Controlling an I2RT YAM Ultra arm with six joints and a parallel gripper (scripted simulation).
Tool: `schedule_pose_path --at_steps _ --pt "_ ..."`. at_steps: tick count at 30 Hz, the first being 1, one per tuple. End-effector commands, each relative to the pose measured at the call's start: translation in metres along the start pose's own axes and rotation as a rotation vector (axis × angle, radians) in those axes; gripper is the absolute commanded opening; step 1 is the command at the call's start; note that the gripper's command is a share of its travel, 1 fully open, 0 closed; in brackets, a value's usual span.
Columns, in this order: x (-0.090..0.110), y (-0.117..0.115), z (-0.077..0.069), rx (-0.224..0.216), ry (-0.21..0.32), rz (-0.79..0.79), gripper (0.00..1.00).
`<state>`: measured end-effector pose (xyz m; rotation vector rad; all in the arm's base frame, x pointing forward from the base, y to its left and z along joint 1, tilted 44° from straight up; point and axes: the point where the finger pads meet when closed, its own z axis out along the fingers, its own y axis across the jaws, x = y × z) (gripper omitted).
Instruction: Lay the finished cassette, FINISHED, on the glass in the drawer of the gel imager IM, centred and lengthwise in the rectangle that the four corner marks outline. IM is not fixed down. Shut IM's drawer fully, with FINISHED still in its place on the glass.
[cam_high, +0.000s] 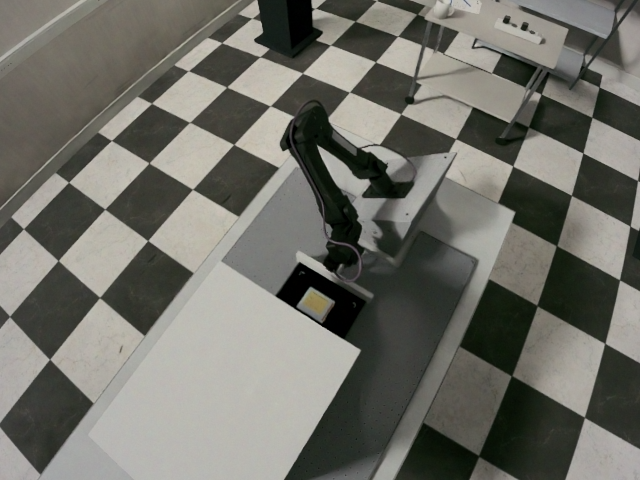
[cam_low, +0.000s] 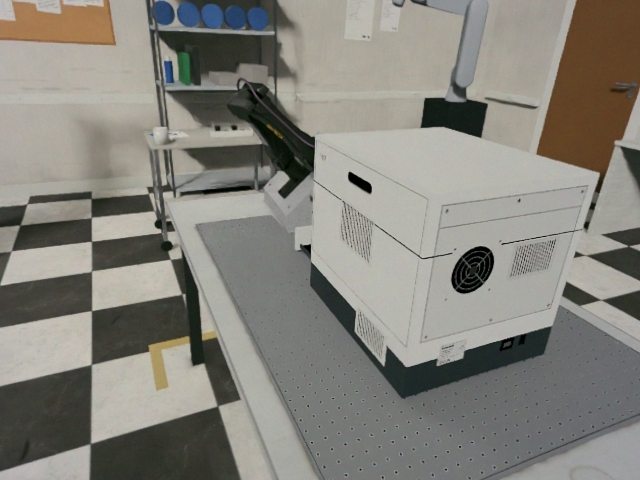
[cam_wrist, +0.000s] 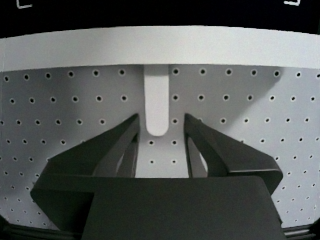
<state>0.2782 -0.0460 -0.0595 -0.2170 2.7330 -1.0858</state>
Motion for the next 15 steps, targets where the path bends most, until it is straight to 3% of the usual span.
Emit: schedule_pose_path --at_steps 1,8,15 --pt "-0.001 0.005 0.004 -0.001 -0.023 -0.025 0.35" --pt "0.0 0.005 0.012 -0.006 -0.019 -0.021 0.35" --pt "-0.013 0.006 0.005 -0.01 -0.055 -0.013 0.35"
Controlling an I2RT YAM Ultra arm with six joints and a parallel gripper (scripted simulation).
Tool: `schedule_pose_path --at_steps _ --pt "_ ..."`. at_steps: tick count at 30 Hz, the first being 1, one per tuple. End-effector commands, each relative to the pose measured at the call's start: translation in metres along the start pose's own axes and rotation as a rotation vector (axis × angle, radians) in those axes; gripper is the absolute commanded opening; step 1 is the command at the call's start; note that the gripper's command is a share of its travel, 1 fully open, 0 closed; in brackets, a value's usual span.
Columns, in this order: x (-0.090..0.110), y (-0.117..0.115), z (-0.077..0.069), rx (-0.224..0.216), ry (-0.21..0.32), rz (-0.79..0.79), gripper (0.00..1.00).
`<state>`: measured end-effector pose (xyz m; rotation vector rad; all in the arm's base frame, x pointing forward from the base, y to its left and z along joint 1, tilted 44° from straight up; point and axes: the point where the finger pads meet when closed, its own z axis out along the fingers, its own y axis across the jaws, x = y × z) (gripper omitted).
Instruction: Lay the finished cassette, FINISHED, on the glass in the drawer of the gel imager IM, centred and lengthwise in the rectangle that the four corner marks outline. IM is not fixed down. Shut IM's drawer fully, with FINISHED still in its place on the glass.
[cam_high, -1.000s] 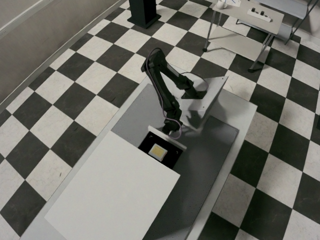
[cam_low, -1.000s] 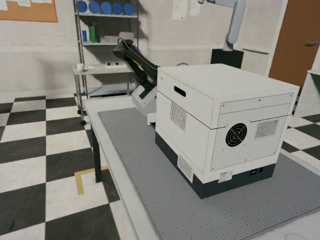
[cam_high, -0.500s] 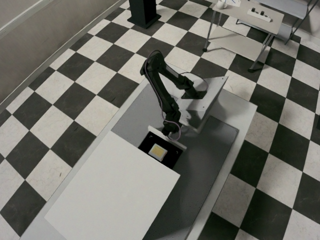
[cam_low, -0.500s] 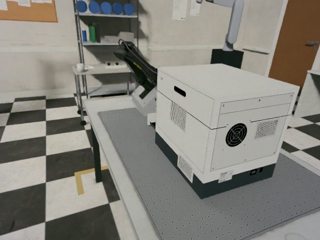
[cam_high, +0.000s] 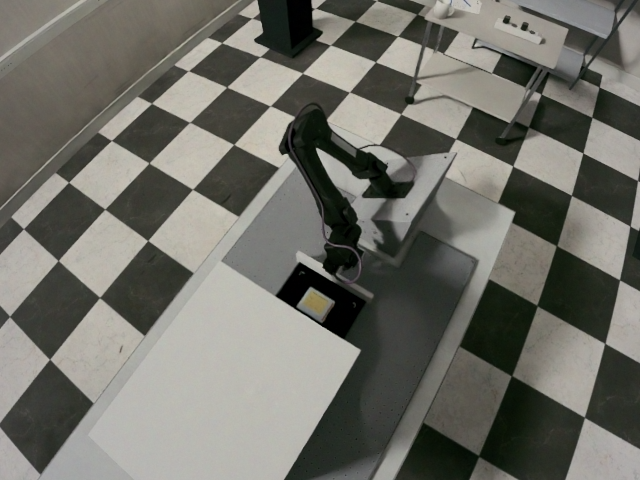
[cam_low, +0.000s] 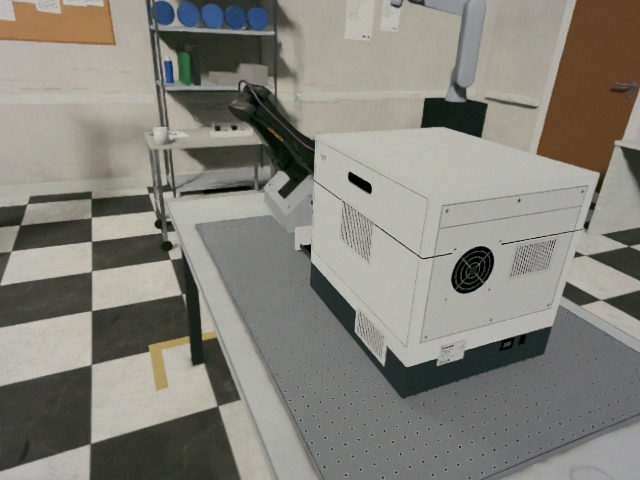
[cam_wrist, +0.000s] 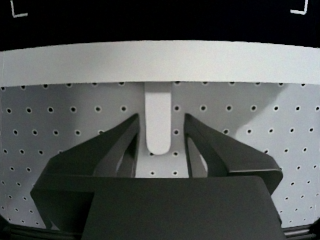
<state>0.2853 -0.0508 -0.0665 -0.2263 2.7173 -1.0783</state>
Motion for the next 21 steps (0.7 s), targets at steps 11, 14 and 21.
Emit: schedule_pose_path --at_steps 11,14,21 --pt "-0.0073 0.0019 -0.0033 -0.004 -0.027 -0.002 0.35" --pt "-0.0073 0.0019 -0.0033 -0.004 -0.027 -0.002 0.0" --pt "-0.0073 0.0019 -0.0034 -0.004 -0.027 -0.002 0.0"
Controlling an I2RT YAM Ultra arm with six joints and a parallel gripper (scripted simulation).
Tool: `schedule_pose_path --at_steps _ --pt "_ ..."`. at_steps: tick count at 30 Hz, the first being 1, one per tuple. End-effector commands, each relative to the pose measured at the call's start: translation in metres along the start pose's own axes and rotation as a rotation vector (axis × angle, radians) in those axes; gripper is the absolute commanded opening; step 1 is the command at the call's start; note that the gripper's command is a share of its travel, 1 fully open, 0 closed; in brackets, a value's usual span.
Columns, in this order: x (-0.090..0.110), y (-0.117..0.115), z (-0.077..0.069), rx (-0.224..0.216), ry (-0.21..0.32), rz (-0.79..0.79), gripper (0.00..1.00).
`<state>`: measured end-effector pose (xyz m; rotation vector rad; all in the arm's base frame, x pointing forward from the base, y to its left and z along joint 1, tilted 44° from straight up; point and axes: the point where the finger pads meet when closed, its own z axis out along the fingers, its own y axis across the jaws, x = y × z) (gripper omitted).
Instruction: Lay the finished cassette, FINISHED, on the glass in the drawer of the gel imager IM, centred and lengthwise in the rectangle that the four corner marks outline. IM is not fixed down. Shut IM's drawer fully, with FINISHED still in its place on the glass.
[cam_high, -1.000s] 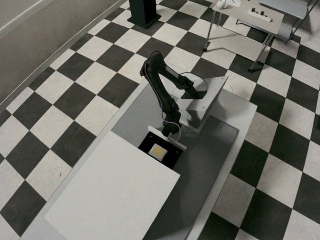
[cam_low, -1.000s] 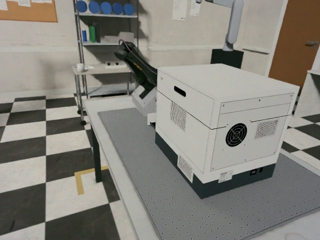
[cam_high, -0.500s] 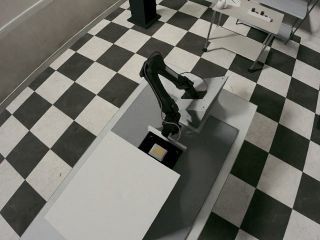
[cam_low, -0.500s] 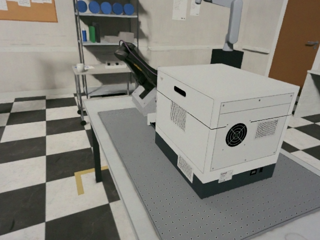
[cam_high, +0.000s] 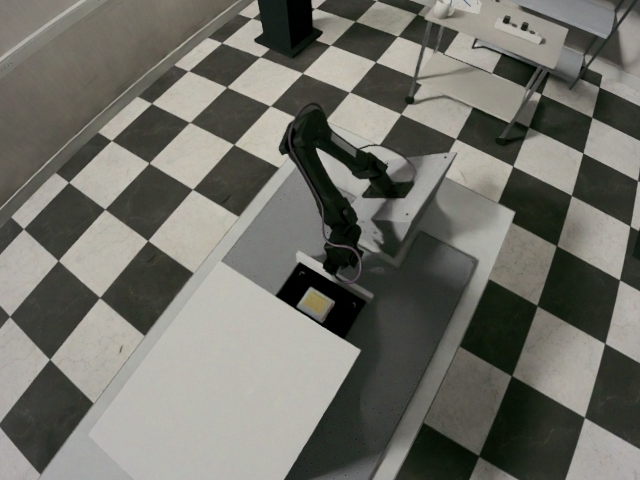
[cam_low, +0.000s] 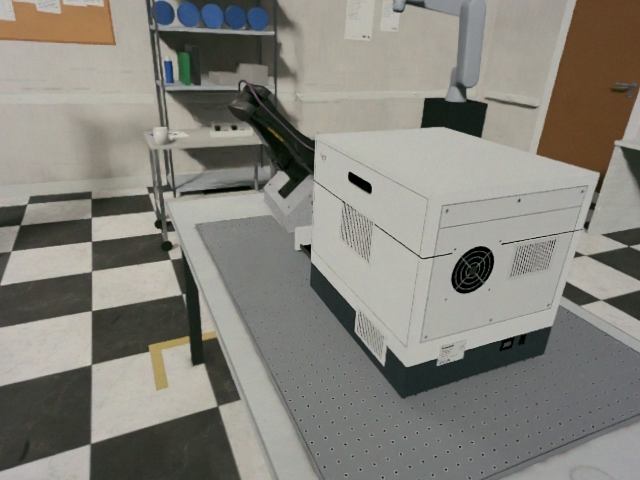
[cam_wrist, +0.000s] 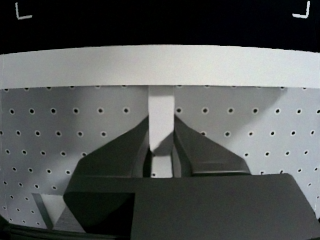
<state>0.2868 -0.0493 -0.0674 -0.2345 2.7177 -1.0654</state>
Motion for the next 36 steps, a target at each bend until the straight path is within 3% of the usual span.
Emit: schedule_pose_path --at_steps 1,12,16,22,24,36 --pt "-0.006 0.0 -0.003 0.005 -0.021 0.001 0.0" --pt "-0.006 0.0 -0.003 0.005 -0.021 0.001 0.0" --pt "-0.007 -0.003 -0.002 0.005 -0.154 0.007 0.0" --pt "-0.004 0.003 0.005 -0.002 -0.129 -0.018 0.0" --pt "-0.026 0.001 0.003 -0.001 -0.16 0.011 0.0" --pt "-0.038 0.0 0.006 0.005 -0.16 0.012 0.0"
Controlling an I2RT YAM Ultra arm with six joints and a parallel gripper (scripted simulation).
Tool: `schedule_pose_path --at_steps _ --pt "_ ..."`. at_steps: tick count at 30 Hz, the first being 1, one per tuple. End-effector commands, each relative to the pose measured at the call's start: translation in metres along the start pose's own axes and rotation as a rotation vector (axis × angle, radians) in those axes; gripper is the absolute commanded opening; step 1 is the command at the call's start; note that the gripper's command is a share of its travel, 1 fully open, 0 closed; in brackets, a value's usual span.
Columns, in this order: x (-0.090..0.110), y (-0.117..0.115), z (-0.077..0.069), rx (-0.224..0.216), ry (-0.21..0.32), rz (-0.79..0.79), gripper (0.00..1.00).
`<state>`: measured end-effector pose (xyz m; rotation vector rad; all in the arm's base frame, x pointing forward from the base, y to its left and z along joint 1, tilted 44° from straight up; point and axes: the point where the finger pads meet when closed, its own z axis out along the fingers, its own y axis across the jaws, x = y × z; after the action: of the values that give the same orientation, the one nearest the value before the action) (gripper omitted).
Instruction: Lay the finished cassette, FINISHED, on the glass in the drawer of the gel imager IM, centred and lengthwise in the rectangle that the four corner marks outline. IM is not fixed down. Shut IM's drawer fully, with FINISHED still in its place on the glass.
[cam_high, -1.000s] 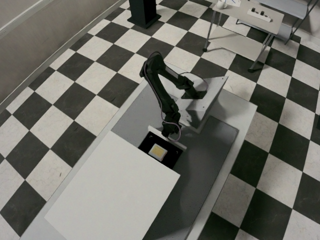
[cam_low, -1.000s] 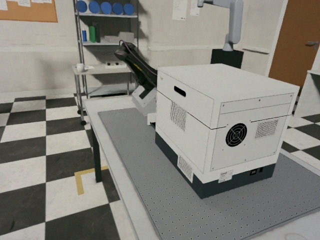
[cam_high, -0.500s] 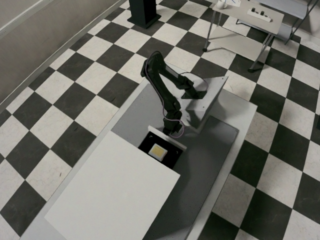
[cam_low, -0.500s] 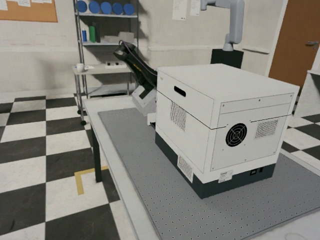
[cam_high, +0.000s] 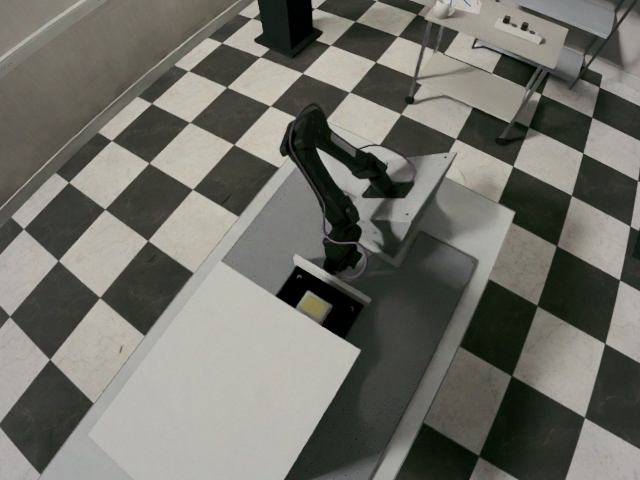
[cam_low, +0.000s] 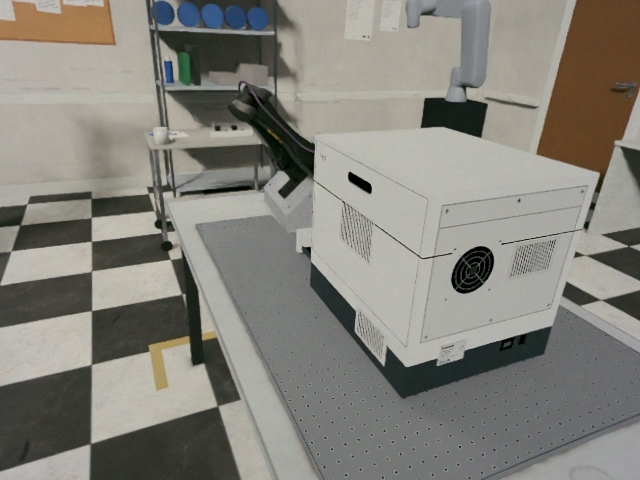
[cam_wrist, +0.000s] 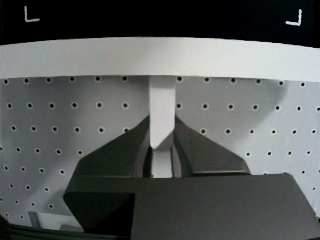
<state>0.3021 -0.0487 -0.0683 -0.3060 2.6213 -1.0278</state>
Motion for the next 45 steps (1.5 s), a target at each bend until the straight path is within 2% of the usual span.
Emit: schedule_pose_path --at_steps 1,19,45 --pt "-0.025 -0.001 0.005 0.006 -0.05 0.028 0.0" --pt "-0.045 -0.001 0.013 0.003 -0.051 0.028 0.0" --pt "-0.045 0.0 0.012 0.003 -0.053 0.026 0.0"
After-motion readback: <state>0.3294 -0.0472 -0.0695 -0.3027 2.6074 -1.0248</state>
